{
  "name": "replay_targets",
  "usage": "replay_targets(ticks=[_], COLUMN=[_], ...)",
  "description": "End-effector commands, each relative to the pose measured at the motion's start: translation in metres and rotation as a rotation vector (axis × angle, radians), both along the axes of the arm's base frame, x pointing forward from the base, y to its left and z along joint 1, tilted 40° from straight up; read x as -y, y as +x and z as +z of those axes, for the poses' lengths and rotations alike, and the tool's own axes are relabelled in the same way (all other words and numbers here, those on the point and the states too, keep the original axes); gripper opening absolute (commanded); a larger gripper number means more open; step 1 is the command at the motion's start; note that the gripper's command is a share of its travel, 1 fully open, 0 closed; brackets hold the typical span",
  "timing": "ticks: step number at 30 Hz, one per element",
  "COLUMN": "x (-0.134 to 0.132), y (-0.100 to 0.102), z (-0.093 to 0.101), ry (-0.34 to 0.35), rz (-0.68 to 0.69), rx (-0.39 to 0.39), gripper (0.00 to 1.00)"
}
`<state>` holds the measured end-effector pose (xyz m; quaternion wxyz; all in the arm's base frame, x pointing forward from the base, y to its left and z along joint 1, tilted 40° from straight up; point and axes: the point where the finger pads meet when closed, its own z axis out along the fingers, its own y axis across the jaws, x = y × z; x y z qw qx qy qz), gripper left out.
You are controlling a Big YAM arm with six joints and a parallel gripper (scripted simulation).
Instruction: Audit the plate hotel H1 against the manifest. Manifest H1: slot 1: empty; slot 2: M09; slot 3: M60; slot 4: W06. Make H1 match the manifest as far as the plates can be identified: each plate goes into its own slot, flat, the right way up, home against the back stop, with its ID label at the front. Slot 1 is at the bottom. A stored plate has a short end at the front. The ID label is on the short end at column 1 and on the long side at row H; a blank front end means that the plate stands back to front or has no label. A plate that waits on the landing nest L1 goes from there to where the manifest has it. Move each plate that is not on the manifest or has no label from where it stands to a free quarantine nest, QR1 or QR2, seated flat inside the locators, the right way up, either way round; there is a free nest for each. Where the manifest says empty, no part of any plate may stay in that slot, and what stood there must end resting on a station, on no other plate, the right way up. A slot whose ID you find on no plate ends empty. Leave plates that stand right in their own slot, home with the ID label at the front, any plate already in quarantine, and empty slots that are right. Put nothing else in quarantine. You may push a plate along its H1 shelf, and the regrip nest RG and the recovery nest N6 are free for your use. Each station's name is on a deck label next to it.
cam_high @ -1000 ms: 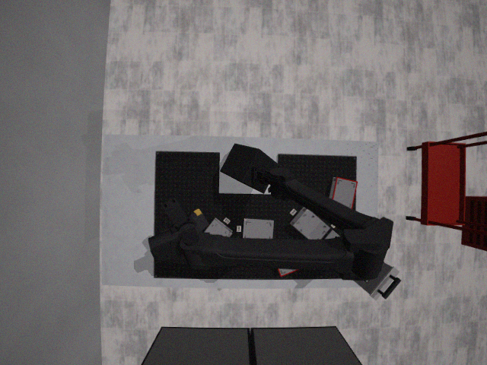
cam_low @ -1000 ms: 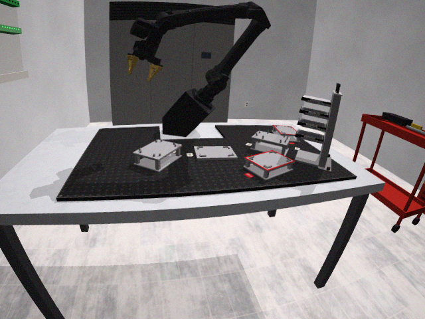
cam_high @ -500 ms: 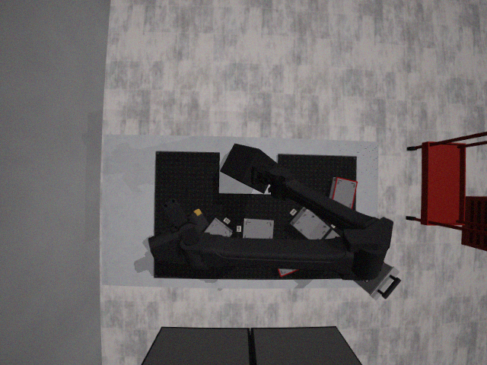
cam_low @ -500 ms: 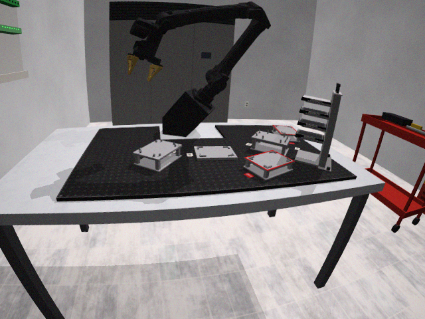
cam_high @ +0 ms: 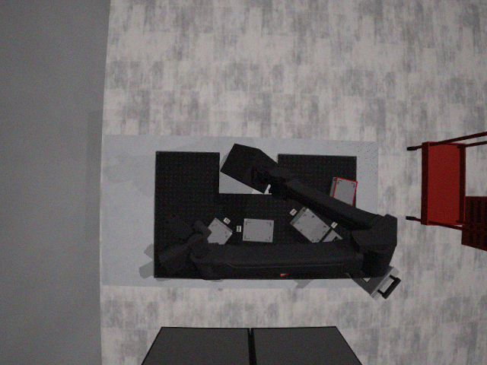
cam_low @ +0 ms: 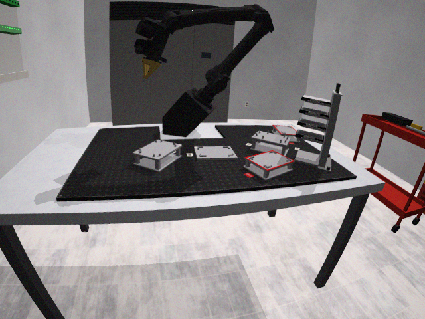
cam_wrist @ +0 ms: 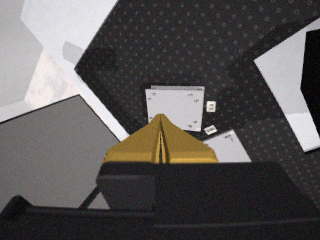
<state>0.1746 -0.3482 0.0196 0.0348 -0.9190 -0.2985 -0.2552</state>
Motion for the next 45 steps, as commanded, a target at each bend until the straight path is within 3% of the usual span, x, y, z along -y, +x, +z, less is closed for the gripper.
replay_targets(ticks=[1,5,19,22,45], x=[-0.008,-0.013,-0.047,-0.050,-0.107], y=[0.007,0.007,0.036,0.036,0.067], z=[0.010,0.007,0.032,0.028,0.061], ry=[-0.054,-0.056,-0.185,-0.178,-0.360], rz=[0.126,0.167,0.497,0.518,0.977], rx=[0.030,0.039,0.143,0.147,0.319], gripper=[0.00,0.00,0.00,0.00,0.00])
